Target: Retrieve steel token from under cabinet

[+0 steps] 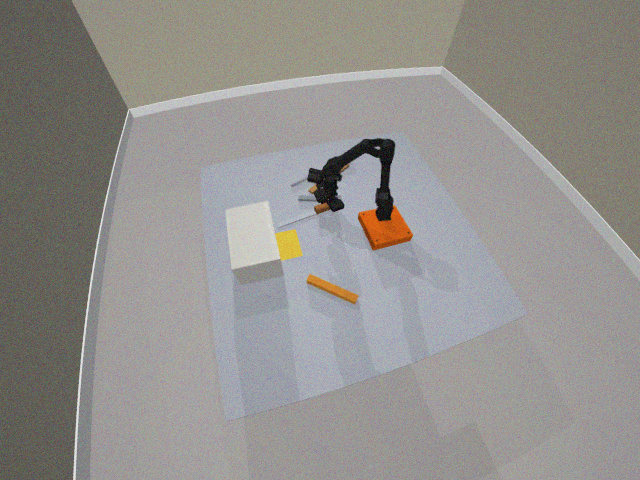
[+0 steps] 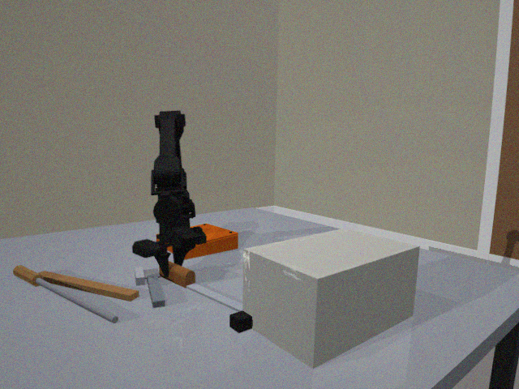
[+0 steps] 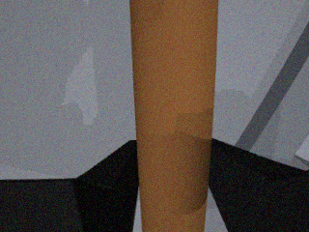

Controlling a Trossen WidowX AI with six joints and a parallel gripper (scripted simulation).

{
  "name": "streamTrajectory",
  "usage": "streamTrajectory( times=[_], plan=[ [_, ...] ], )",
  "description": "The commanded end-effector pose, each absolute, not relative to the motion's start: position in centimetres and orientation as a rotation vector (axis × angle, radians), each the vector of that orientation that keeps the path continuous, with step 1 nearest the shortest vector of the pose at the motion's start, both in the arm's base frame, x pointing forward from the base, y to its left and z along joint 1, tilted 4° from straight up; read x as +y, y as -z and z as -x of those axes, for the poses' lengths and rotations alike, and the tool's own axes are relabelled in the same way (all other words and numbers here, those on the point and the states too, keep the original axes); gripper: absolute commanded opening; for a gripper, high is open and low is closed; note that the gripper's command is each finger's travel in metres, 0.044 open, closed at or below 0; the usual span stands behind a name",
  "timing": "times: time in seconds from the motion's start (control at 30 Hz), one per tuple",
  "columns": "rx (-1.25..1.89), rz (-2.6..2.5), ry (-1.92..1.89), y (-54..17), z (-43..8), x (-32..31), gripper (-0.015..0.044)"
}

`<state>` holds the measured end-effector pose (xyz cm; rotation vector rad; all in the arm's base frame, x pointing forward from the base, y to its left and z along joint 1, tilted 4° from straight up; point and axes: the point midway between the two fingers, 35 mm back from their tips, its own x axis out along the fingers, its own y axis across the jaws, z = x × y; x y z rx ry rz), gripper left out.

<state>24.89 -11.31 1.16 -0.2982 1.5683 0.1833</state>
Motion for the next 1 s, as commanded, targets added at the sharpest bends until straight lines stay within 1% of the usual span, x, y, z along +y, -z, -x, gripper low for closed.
streamTrajectory(
  times=[0.0, 0.23, 0.27, 0.43, 0.53, 0.97],
  plan=[
    [1.564, 0.324, -0.204, -1.32, -25.08, -11.51, 0.0],
    [1.568, 0.305, -0.189, -1.17, -24.91, -11.38, 0.0184],
    [1.568, 0.305, -0.189, -1.17, -24.91, -11.38, 0.02],
    [1.568, 0.305, -0.189, -1.18, -24.91, -11.38, 0.02],
    [1.568, 0.305, -0.189, -1.18, -24.91, -11.38, 0.027],
    [1.566, 0.306, -0.186, -0.96, -24.84, -11.42, 0.027]
  ],
)
